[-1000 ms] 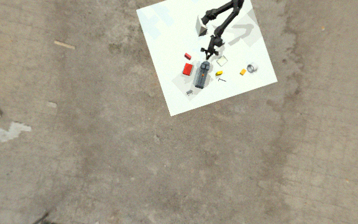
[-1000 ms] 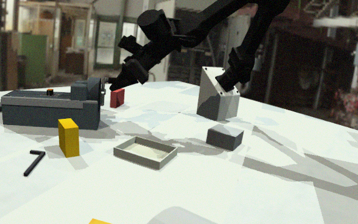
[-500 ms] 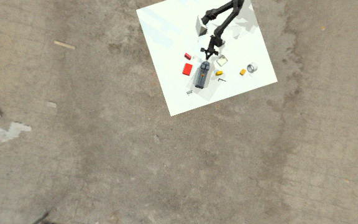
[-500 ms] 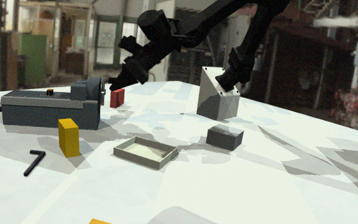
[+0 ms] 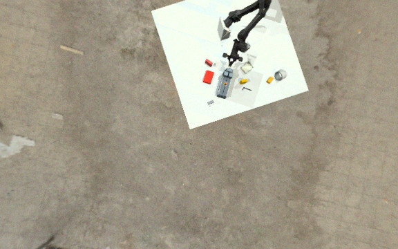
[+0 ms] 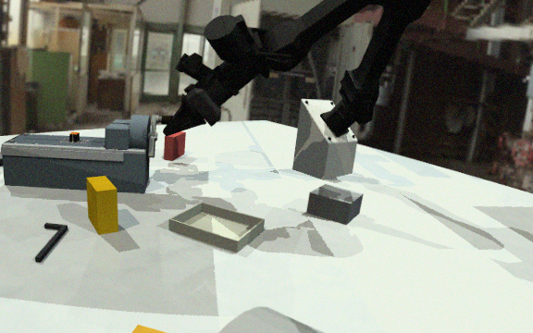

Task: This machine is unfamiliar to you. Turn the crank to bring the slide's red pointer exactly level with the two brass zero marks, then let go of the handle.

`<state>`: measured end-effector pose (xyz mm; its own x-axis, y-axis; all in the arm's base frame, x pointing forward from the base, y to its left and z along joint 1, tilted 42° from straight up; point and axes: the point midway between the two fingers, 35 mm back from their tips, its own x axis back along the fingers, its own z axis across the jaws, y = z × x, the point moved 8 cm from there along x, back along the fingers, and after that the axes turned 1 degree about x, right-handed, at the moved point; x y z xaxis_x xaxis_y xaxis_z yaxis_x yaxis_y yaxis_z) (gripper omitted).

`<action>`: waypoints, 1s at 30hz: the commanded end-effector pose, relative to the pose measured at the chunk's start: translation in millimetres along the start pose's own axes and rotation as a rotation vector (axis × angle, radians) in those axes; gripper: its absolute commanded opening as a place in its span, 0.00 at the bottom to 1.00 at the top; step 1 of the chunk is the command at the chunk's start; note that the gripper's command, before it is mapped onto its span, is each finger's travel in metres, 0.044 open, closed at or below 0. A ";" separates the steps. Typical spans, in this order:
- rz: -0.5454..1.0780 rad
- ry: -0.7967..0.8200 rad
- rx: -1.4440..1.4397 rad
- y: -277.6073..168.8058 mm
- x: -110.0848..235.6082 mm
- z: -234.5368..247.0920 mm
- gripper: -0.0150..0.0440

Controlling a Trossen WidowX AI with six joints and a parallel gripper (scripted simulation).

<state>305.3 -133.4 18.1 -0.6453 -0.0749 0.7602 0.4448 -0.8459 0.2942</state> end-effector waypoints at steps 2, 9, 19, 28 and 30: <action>0.002 -0.023 -0.008 -2.2 -2.0 -7.1 0.25; 0.002 -0.023 -0.008 -2.7 -2.6 -8.0 0.25; 0.002 -0.023 -0.008 -3.3 -3.2 -8.5 0.25; 0.002 -0.023 -0.008 -3.5 -3.5 -8.5 0.25; 0.002 -0.023 -0.008 -3.6 -3.6 -8.5 0.25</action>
<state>303.3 -134.1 14.7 -0.6440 -0.0729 0.7616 0.4424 -0.8476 0.2930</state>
